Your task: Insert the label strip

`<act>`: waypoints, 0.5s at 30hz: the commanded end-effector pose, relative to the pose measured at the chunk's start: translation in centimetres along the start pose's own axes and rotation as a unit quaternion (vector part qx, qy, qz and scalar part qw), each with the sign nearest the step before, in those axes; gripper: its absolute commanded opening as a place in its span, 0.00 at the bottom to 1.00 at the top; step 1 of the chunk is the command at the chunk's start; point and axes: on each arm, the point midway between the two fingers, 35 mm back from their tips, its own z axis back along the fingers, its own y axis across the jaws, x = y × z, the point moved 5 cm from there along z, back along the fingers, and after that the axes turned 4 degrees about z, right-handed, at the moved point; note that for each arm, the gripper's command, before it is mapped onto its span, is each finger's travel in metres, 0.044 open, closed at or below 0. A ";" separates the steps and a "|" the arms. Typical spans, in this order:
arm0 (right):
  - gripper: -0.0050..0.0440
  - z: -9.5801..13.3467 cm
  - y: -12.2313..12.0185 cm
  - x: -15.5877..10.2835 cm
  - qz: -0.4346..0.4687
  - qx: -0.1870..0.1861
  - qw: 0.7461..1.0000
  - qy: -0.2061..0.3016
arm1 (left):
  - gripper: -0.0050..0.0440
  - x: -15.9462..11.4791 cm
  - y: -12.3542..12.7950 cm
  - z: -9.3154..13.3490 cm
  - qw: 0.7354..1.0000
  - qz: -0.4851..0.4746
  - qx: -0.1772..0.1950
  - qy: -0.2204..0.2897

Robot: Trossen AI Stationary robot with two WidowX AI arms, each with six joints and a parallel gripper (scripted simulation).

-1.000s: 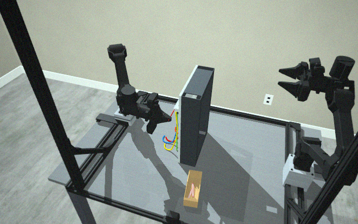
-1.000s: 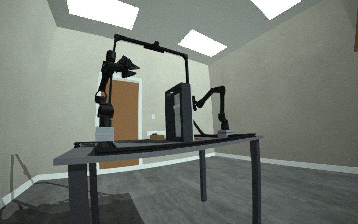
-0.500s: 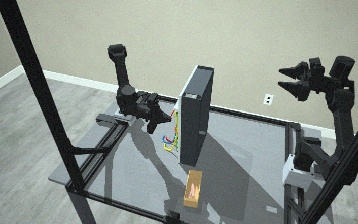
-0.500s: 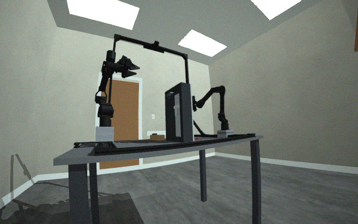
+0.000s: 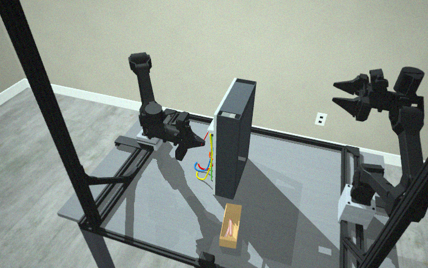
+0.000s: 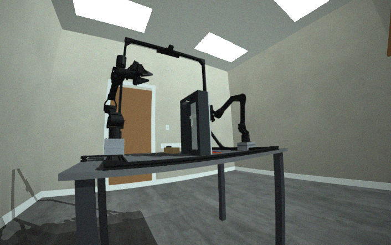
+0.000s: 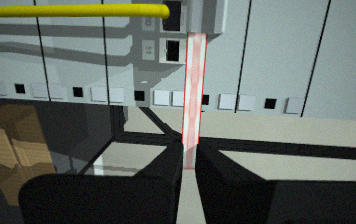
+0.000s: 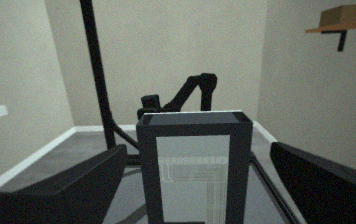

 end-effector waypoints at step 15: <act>1.00 0.0 0.2 0.3 0.006 0.002 1.000 -0.001 | 0.00 -0.3 -0.9 0.1 1.000 0.007 -0.006 0.001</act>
